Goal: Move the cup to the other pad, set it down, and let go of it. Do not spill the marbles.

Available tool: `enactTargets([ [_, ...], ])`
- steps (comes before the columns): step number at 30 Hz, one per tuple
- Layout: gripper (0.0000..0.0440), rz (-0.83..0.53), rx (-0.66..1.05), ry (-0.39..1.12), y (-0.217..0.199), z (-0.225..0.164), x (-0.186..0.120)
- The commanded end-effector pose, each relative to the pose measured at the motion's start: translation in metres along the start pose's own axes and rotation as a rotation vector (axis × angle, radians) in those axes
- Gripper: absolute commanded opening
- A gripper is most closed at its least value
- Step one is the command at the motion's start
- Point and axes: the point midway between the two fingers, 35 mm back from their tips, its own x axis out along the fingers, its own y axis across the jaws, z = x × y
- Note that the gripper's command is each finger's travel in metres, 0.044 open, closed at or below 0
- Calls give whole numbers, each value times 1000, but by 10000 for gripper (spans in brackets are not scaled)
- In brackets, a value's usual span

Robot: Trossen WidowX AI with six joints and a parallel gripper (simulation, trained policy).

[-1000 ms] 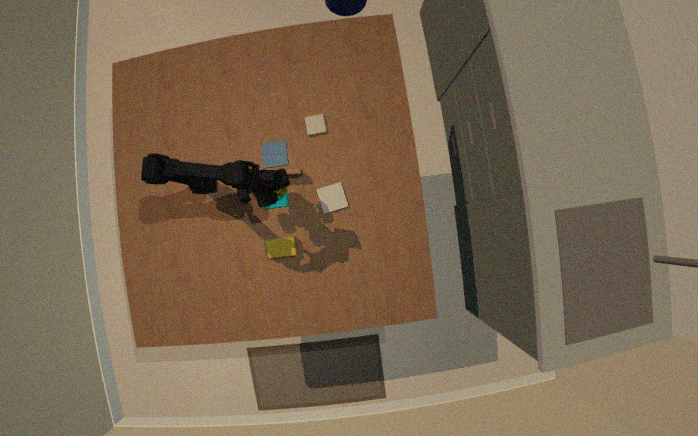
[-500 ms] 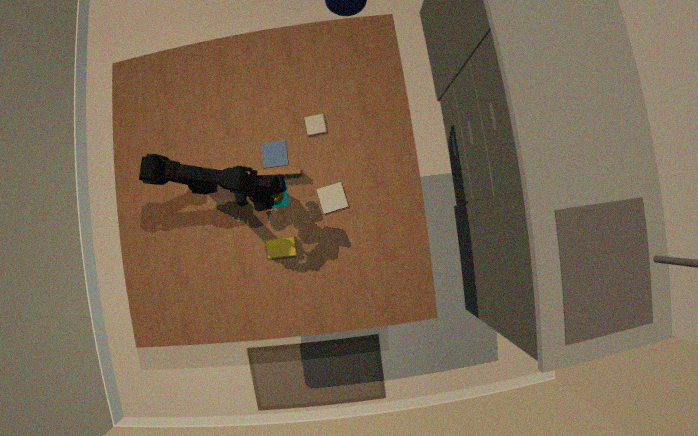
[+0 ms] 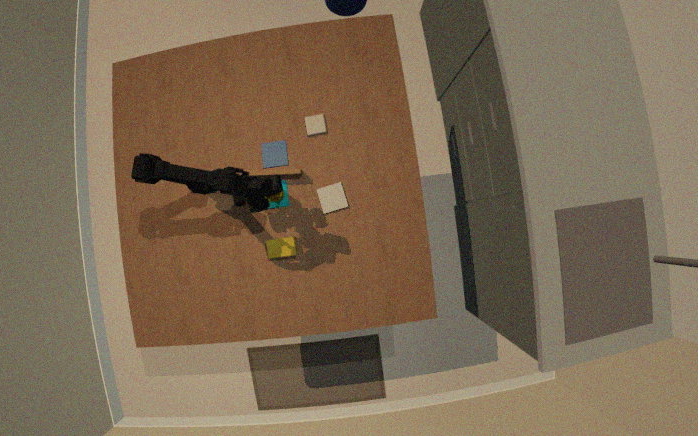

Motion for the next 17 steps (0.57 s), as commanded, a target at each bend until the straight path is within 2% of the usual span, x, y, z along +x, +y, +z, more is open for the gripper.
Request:
enactTargets([
  [1,201,20,1,5,-1,-1,-6],
  [12,253,88,37,-5,-2,4,-34],
  [16,293,119,49,-19,-1,9,-47],
  [17,317,124,53,-21,-1,10,-50],
])
